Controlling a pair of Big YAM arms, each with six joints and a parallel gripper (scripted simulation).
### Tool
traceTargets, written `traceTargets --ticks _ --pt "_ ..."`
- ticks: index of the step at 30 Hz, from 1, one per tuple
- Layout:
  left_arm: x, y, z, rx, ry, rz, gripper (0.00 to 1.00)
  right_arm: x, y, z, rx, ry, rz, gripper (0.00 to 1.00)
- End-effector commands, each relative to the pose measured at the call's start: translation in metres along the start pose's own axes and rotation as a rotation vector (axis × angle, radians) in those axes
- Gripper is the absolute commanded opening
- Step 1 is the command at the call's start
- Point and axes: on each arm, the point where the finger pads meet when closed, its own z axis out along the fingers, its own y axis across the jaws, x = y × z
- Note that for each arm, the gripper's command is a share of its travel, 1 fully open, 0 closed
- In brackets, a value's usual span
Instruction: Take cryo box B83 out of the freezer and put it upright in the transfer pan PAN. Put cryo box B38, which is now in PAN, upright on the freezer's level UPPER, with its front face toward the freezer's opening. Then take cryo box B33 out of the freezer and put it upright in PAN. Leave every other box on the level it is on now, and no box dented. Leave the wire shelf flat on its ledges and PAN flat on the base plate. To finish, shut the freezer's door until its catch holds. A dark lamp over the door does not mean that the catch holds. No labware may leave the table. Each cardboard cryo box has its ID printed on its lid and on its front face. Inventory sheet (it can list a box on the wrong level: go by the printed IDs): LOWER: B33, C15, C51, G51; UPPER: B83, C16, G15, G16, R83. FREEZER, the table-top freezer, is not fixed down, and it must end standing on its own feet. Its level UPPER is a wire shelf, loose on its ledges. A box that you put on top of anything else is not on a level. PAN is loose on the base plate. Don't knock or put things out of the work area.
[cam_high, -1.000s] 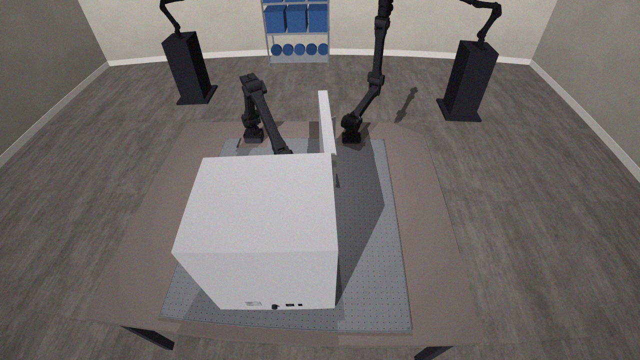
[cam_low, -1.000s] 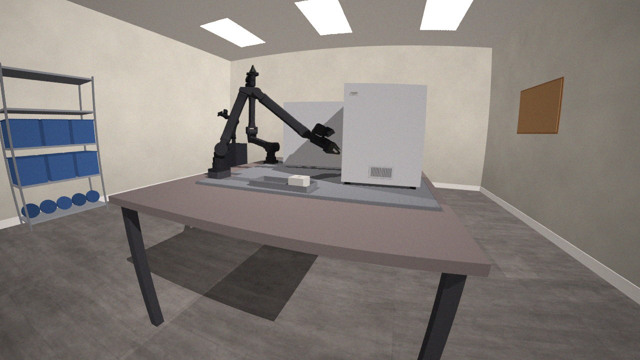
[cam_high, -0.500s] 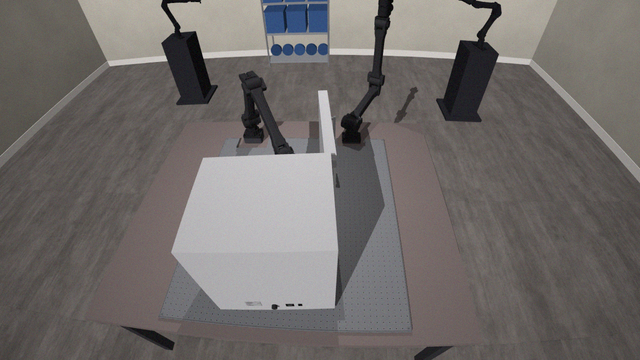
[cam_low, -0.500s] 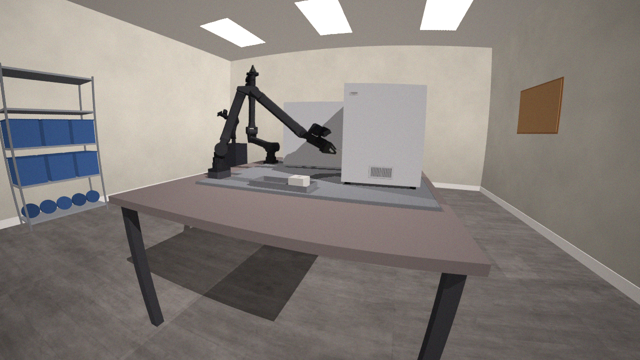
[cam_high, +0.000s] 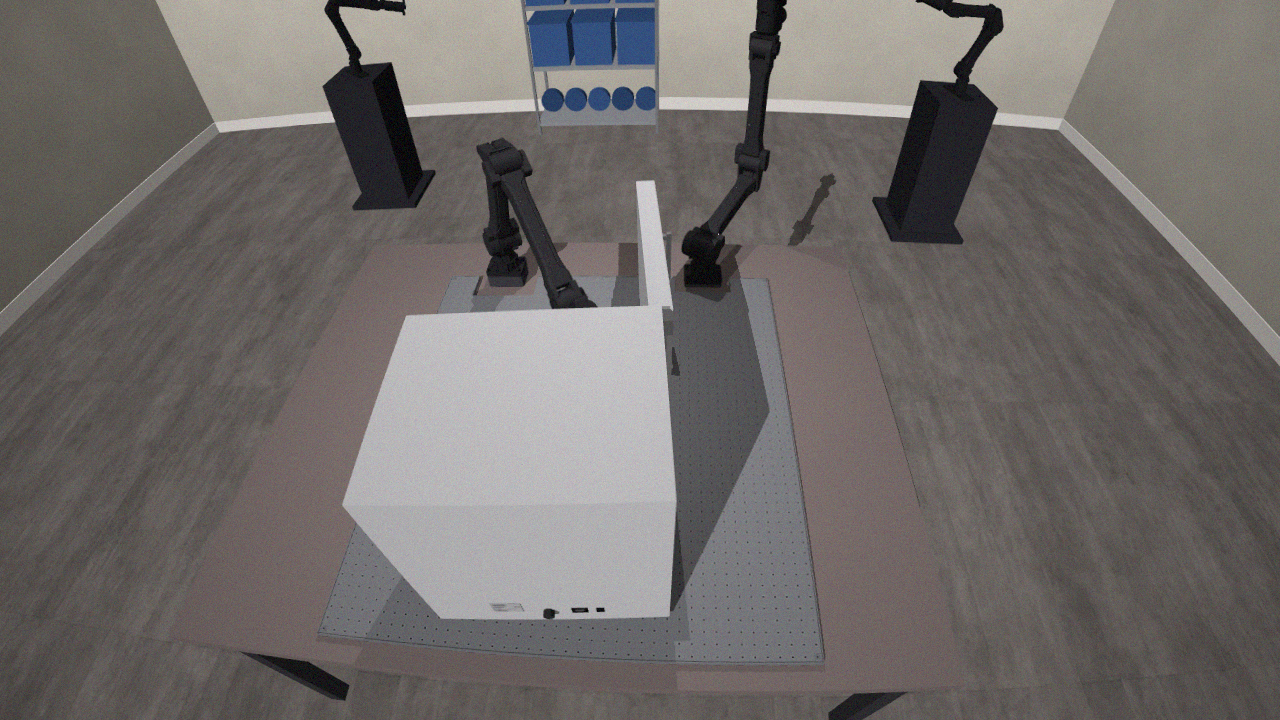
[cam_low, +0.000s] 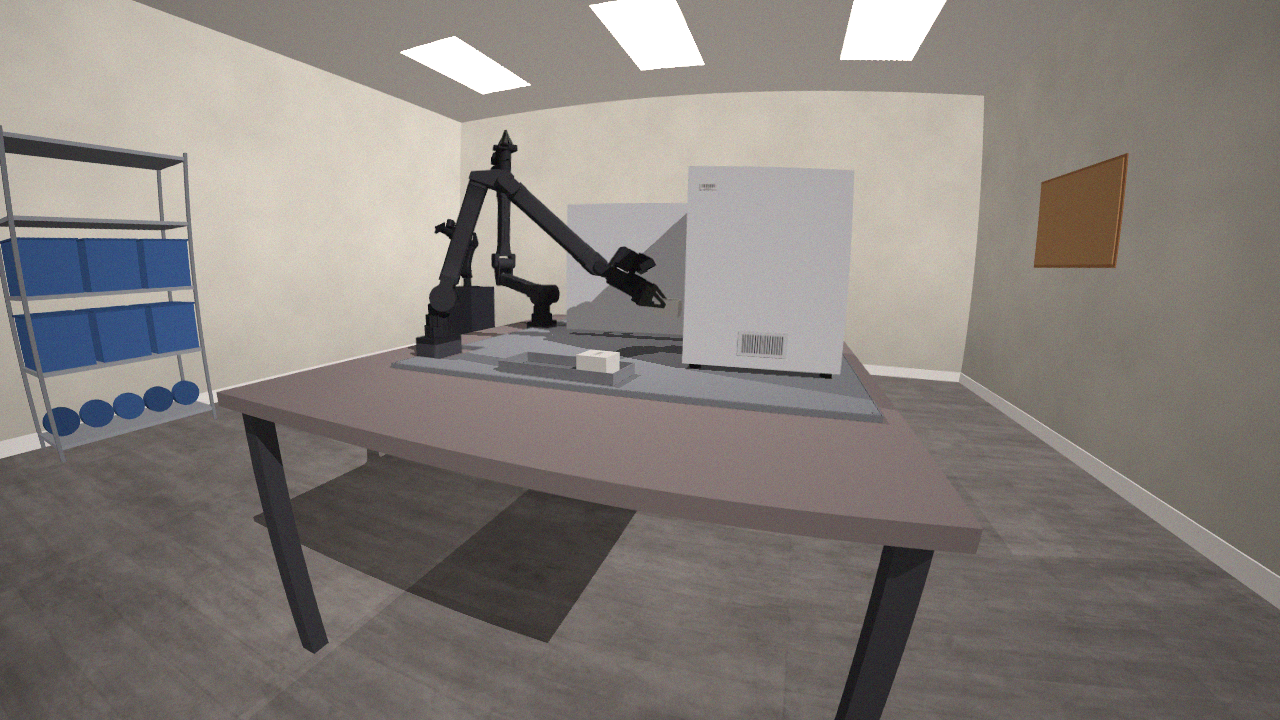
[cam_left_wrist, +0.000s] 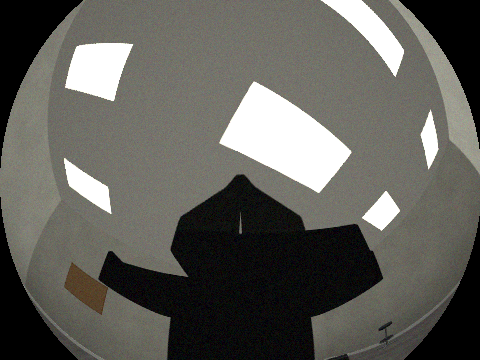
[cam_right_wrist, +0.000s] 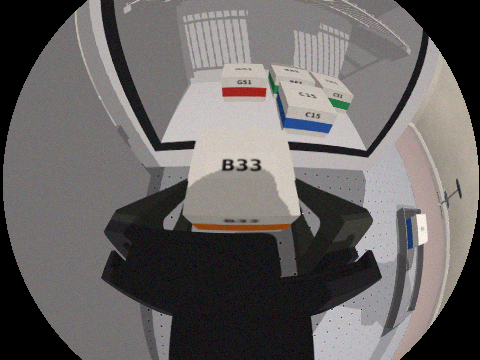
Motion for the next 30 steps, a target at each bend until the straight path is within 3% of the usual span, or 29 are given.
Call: traceTargets --ticks 1,30 --pt "0.013 0.001 0.001 -0.002 0.037 -0.013 0.0 -0.023 0.01 -0.016 -0.02 -0.057 0.035 0.77" --pt "0.013 0.001 0.001 -0.002 0.037 -0.013 0.0 -0.016 -0.006 -0.006 0.006 -0.046 0.035 0.77"
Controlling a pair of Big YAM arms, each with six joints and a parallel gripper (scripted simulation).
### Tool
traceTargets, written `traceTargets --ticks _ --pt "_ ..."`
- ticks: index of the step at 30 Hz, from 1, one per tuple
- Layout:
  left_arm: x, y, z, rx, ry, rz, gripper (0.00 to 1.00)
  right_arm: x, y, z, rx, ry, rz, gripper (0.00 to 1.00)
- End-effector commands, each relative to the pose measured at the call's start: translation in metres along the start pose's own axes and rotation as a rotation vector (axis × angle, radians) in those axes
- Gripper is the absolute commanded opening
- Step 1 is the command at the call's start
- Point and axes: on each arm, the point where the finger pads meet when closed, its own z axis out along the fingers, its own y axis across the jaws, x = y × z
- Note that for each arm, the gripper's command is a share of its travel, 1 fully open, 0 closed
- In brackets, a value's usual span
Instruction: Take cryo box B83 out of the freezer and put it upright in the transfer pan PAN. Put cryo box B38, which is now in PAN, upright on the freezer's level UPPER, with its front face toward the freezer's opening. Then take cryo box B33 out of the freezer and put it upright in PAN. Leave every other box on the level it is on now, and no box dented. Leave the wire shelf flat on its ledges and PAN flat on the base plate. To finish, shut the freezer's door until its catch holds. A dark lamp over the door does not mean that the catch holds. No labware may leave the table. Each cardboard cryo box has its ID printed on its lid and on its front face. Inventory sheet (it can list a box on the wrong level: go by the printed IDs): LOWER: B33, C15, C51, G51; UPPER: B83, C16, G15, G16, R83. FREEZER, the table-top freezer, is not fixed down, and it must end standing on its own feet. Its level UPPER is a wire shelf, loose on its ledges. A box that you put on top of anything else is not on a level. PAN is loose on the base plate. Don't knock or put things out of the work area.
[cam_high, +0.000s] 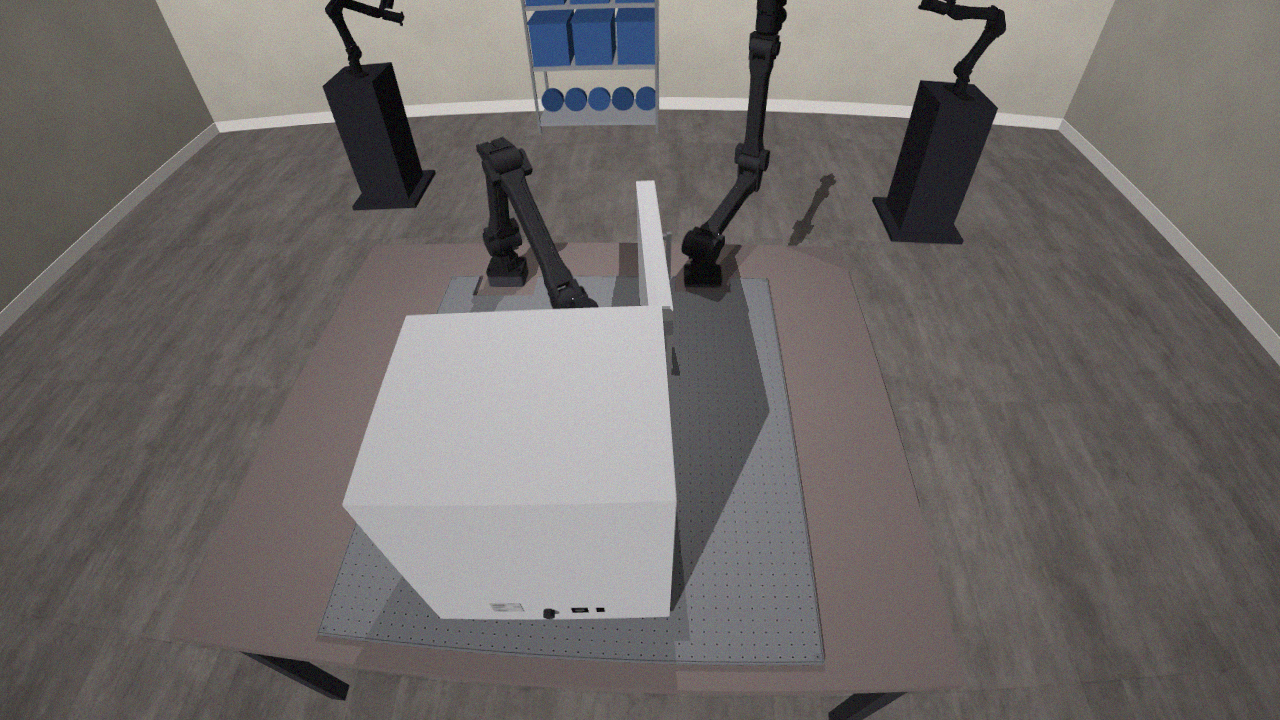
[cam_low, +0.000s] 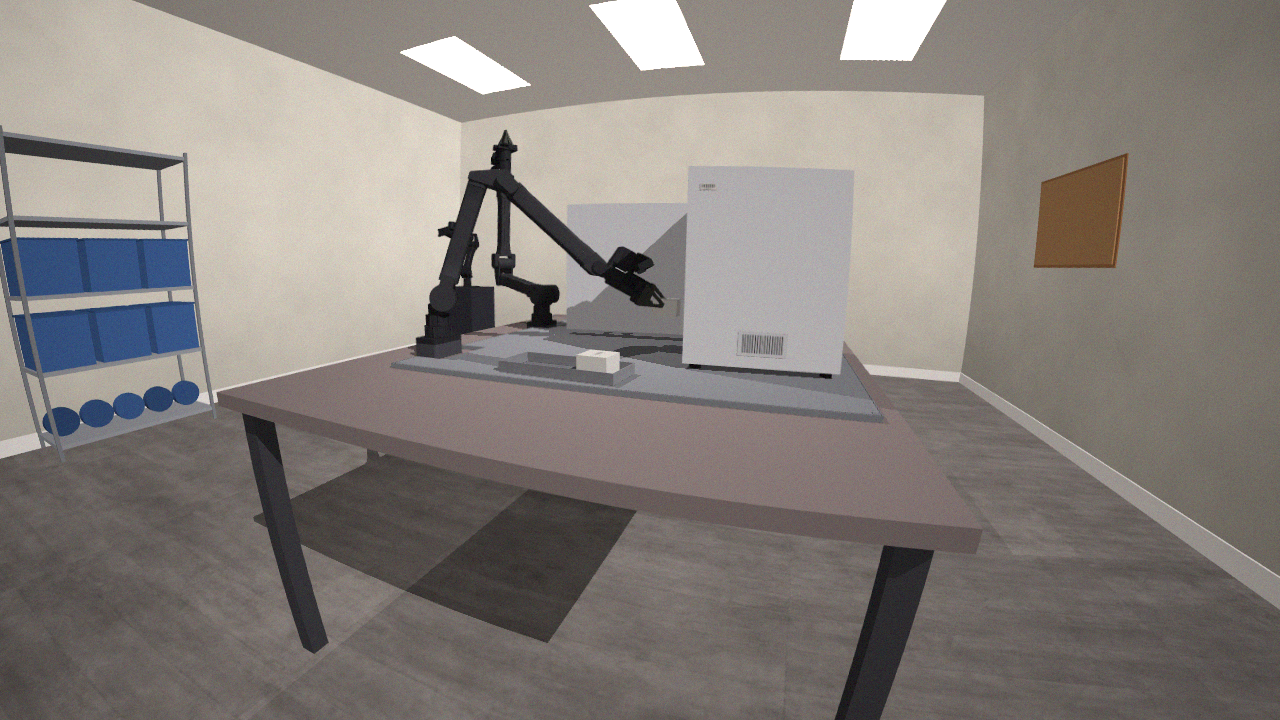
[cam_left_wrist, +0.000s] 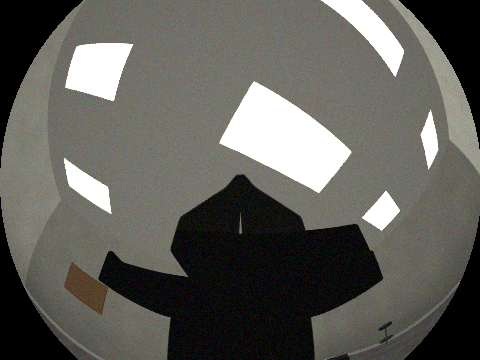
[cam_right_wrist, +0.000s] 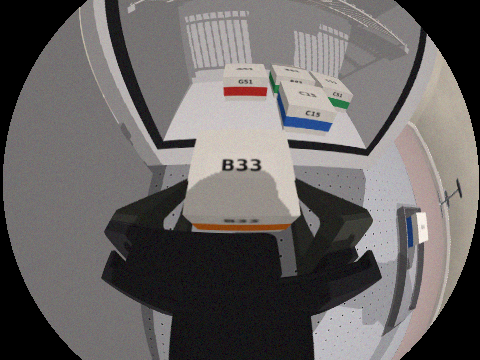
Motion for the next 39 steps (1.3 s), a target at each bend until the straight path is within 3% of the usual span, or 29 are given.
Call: traceTargets --ticks 1,39 --pt "0.013 0.001 0.001 -0.002 0.037 -0.013 0.0 -0.018 -0.008 -0.001 0.01 -0.042 0.033 0.77" --pt "0.013 0.001 0.001 -0.002 0.037 -0.013 0.0 -0.035 -0.006 -0.003 0.005 -0.067 0.048 0.77"
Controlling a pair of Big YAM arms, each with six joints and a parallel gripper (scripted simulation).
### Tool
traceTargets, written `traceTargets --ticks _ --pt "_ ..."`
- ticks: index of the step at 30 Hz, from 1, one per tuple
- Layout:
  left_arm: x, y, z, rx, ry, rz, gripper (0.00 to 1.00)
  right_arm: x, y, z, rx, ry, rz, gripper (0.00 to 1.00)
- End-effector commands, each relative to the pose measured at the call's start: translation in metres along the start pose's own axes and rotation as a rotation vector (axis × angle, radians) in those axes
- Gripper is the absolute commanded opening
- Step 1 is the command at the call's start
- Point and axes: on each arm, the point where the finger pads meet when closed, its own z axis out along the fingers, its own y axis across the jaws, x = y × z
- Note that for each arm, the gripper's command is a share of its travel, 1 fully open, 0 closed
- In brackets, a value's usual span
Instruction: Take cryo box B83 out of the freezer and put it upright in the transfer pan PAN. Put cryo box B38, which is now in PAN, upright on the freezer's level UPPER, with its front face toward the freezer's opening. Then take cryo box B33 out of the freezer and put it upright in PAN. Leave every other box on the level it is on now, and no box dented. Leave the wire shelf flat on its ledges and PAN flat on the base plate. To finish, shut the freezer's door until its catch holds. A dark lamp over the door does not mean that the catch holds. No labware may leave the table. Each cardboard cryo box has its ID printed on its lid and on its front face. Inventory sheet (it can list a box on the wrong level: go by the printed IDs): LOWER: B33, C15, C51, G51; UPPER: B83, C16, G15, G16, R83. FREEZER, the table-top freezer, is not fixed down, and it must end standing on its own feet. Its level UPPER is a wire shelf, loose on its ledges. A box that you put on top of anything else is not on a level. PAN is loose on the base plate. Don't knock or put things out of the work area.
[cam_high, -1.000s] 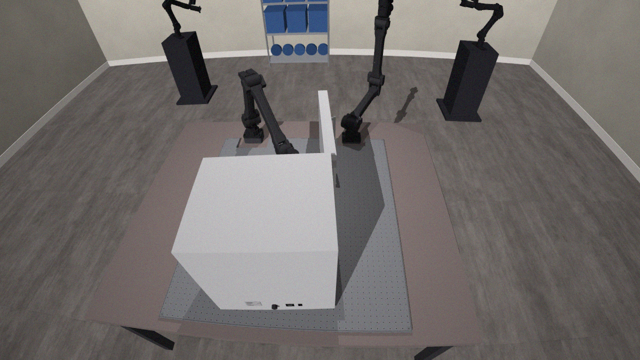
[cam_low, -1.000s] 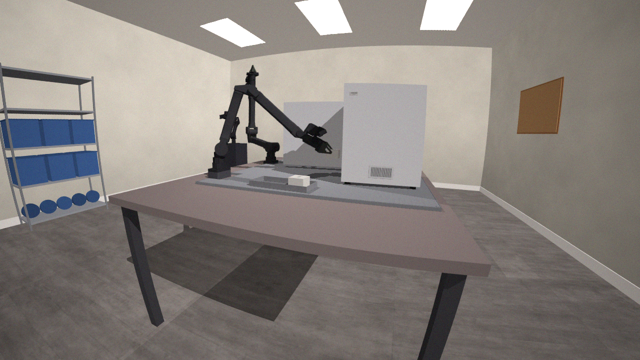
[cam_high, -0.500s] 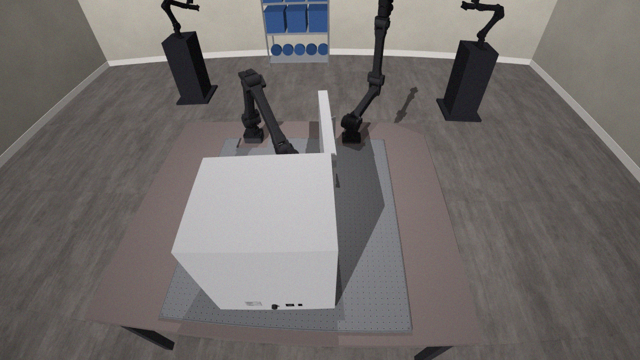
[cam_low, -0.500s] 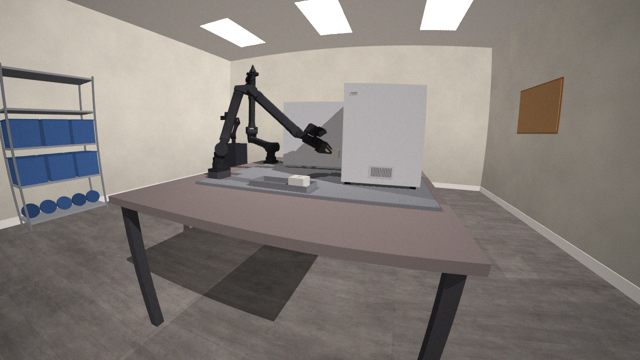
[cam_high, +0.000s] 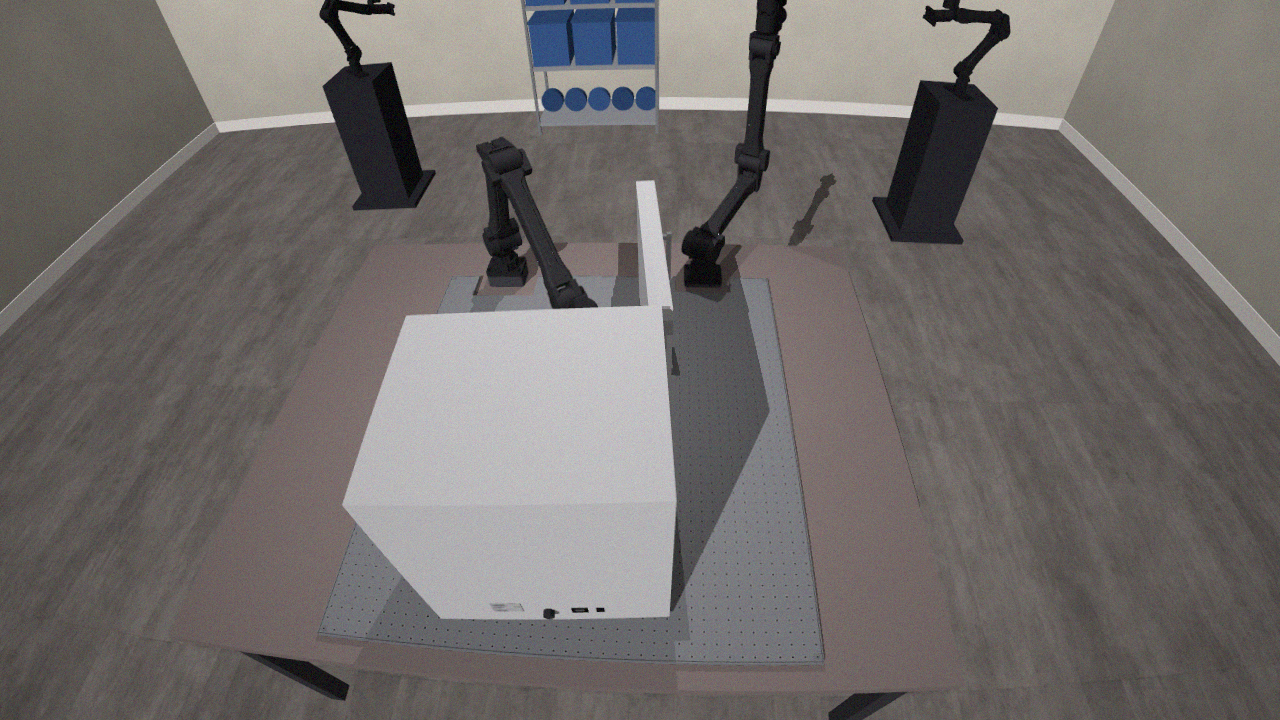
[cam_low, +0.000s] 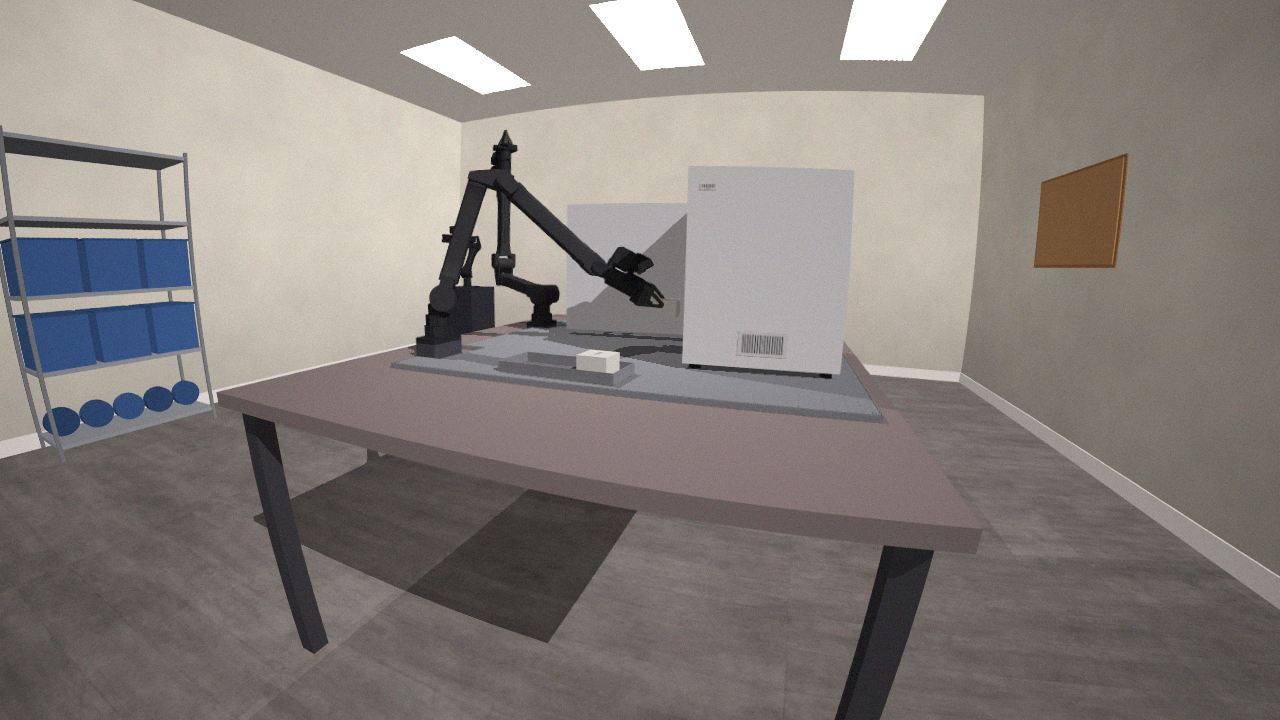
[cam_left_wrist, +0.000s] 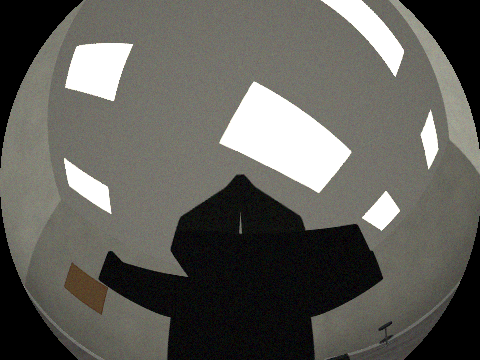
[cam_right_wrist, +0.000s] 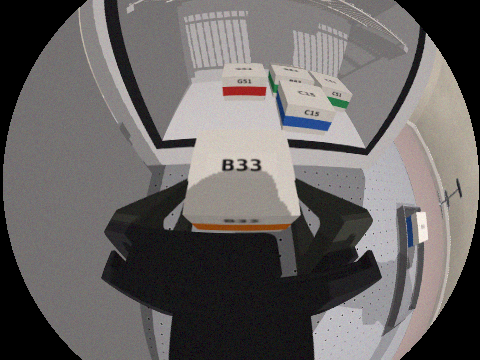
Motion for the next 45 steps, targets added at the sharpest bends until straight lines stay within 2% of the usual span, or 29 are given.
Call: traceTargets --ticks 1,45 --pt "0.0135 0.0007 0.0007 -0.002 0.037 -0.013 0.0 -0.0357 -0.0048 -0.0031 0.004 -0.067 0.048 0.77" --pt "0.0135 0.0007 0.0007 -0.002 0.037 -0.013 0.0 -0.0411 -0.0016 -0.0038 -0.001 -0.075 0.051 0.77"
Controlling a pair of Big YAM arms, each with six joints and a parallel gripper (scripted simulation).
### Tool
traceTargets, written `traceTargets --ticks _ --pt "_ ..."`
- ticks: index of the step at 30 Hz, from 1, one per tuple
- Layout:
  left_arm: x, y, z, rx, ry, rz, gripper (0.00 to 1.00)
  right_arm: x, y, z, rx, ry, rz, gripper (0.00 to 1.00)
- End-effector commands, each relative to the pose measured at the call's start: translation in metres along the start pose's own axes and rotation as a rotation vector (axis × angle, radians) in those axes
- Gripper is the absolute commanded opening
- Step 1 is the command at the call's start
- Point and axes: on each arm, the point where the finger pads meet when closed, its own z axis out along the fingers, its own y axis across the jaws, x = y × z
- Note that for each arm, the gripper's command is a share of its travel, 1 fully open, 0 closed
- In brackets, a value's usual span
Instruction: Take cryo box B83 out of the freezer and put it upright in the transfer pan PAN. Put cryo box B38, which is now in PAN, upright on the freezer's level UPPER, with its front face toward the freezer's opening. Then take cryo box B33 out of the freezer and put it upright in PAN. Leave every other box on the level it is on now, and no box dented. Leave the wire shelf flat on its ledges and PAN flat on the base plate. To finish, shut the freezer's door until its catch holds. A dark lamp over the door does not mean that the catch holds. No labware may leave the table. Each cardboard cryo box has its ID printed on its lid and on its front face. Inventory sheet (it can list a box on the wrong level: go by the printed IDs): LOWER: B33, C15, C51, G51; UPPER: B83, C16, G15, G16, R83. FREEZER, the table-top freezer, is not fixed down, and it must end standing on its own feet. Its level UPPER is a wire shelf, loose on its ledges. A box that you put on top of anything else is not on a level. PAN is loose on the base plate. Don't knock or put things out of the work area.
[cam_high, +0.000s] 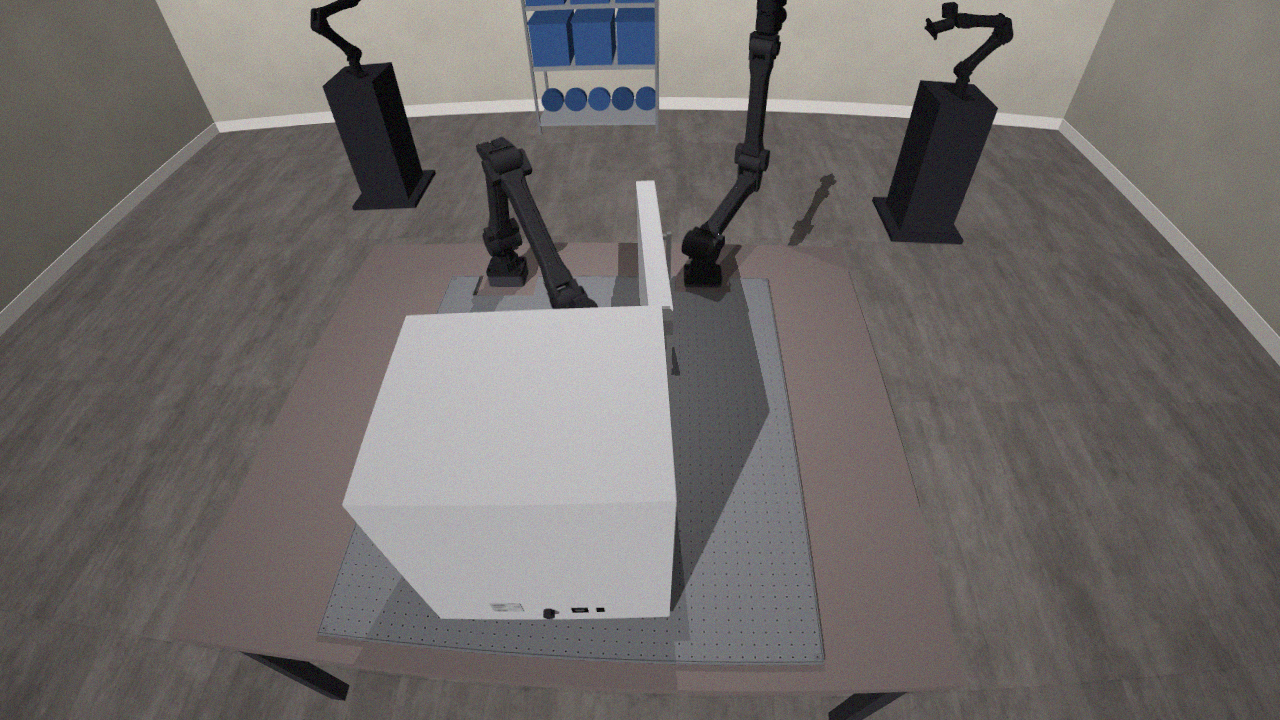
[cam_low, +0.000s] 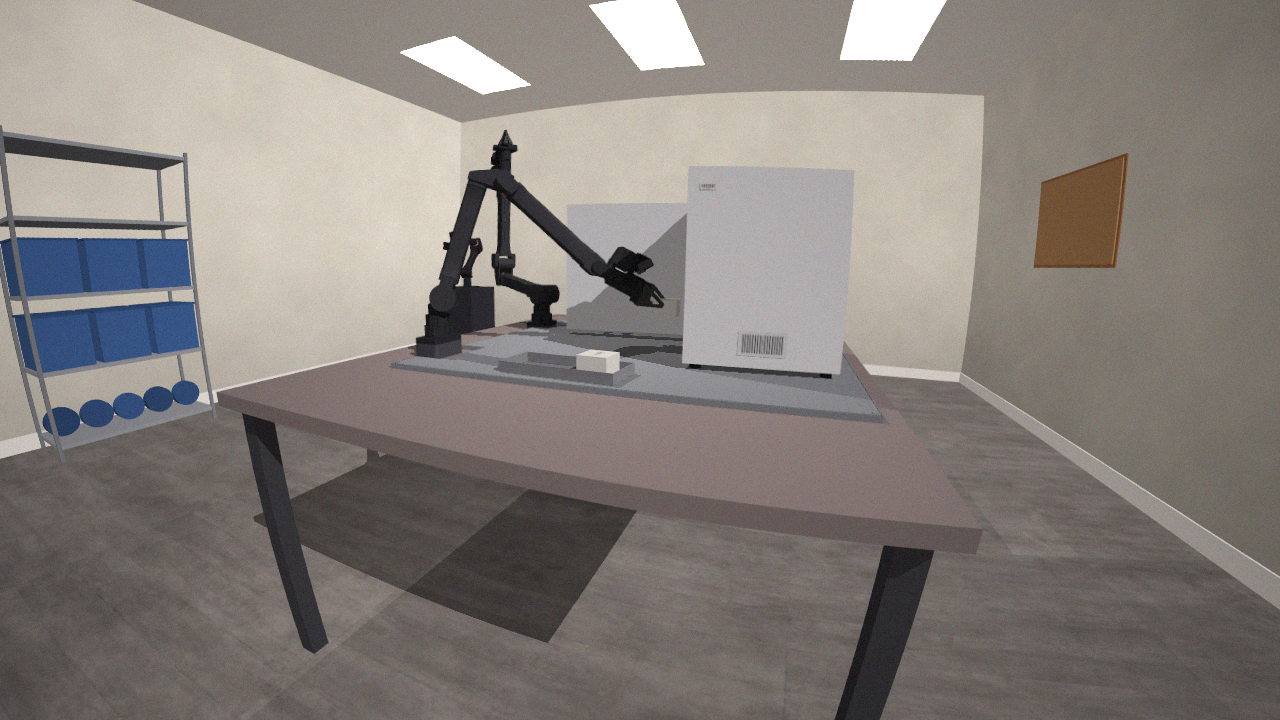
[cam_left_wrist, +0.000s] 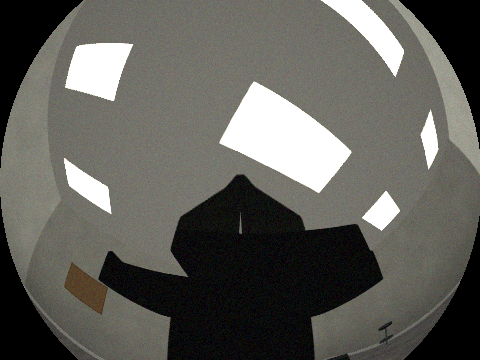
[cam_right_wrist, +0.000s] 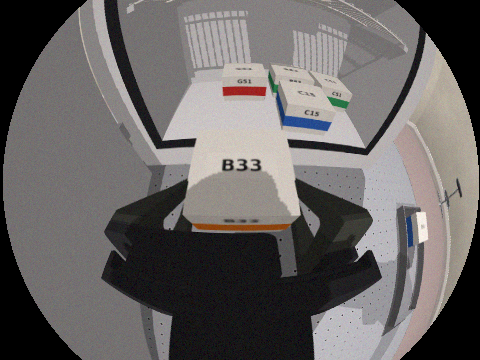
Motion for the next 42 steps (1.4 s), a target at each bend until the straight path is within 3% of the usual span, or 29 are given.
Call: traceTargets --ticks 1,18,19,20,42 --pt "0.013 0.001 0.001 -0.002 0.037 -0.013 0.0 -0.041 -0.002 -0.004 -0.001 -0.075 0.051 0.77" --pt "0.013 0.001 0.001 -0.002 0.037 -0.013 0.0 -0.043 0.0 -0.004 -0.002 -0.077 0.052 0.77" --pt "0.013 0.001 0.001 -0.002 0.037 -0.013 0.0 -0.026 0.004 0.0 -0.004 -0.045 0.025 0.77" --pt "0.013 0.001 0.001 -0.002 0.037 -0.013 0.0 -0.019 -0.012 -0.006 0.021 -0.021 0.031 0.77" --pt "0.013 0.001 0.001 -0.002 0.037 -0.013 0.0 -0.008 -0.06 -0.035 0.022 -0.044 0.026 0.77"
